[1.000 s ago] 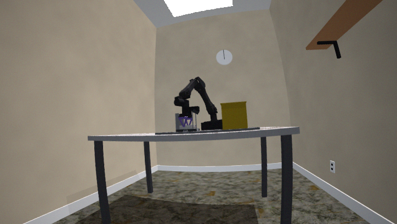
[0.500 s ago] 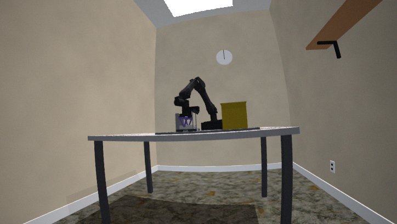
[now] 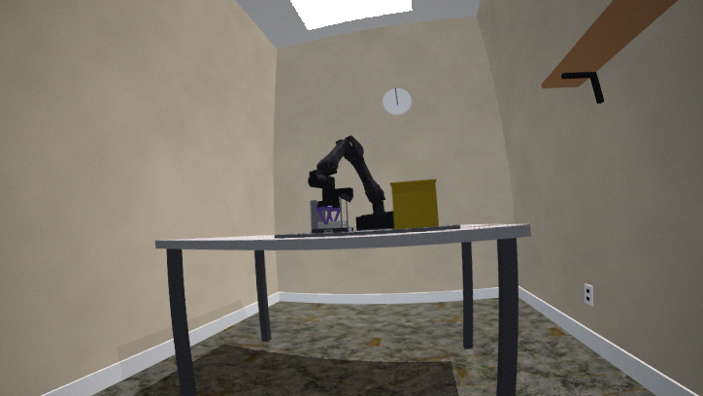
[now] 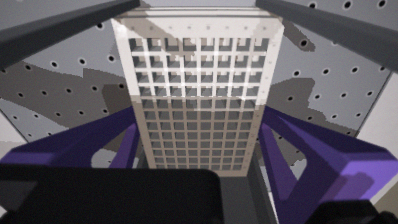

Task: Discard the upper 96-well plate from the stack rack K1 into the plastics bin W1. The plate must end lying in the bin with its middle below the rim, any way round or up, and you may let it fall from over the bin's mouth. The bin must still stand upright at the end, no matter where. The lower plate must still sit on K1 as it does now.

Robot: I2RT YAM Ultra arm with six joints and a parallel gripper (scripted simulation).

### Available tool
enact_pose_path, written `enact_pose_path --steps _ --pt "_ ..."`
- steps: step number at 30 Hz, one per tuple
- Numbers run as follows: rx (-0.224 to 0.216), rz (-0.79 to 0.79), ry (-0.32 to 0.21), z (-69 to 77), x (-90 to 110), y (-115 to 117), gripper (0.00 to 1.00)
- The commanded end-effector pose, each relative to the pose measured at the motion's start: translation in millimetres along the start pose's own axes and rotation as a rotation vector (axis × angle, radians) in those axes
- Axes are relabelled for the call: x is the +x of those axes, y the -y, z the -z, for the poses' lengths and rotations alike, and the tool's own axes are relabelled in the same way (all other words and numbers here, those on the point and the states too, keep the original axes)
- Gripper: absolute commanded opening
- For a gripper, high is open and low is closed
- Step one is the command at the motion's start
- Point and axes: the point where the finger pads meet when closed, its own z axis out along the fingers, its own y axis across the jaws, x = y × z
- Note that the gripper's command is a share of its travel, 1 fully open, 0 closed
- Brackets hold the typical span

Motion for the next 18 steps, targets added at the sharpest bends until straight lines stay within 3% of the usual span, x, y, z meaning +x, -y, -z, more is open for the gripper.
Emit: enact_pose_path --steps 1,7,9,18 --pt "0.012 0.001 0.006 3.5 0 2 0.0" --pt "0.012 0.001 0.006 3.5 0 2 0.0" --pt "0.039 -0.002 0.003 18.5 3 8 0.0" --pt "0.04 0.002 0.004 34.1 -1 9 0.0"
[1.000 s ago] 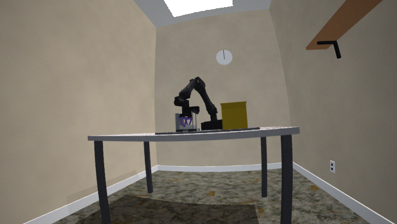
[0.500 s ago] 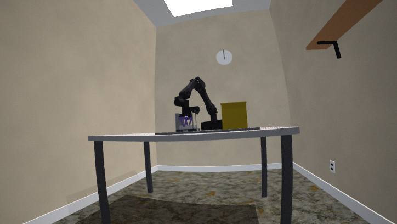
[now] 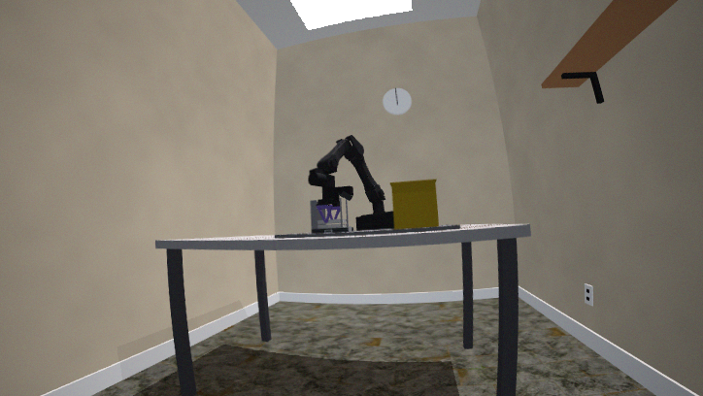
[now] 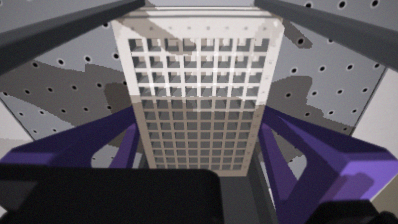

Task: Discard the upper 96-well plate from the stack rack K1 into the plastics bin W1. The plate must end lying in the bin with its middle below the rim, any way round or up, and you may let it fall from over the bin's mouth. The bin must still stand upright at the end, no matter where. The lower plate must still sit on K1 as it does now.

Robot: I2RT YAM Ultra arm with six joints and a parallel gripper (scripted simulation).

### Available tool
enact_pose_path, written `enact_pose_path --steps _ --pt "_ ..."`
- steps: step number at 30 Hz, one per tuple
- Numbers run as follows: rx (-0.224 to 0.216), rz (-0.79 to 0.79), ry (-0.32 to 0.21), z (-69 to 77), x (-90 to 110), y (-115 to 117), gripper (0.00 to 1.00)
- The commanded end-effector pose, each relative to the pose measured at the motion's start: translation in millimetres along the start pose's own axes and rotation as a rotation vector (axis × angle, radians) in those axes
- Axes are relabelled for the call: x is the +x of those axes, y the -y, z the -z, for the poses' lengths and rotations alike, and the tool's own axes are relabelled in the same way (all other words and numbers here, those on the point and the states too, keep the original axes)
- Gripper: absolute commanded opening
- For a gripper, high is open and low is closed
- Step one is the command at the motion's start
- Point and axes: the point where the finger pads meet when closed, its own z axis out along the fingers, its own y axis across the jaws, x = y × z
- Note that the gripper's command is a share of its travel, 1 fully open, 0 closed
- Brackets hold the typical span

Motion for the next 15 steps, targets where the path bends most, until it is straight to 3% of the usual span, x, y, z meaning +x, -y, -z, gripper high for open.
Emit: enact_pose_path --steps 1,15 --pt "0.038 0.002 0.001 28.8 -1 10 0.0" --pt "0.038 0.002 0.001 49.0 -2 10 0.0"
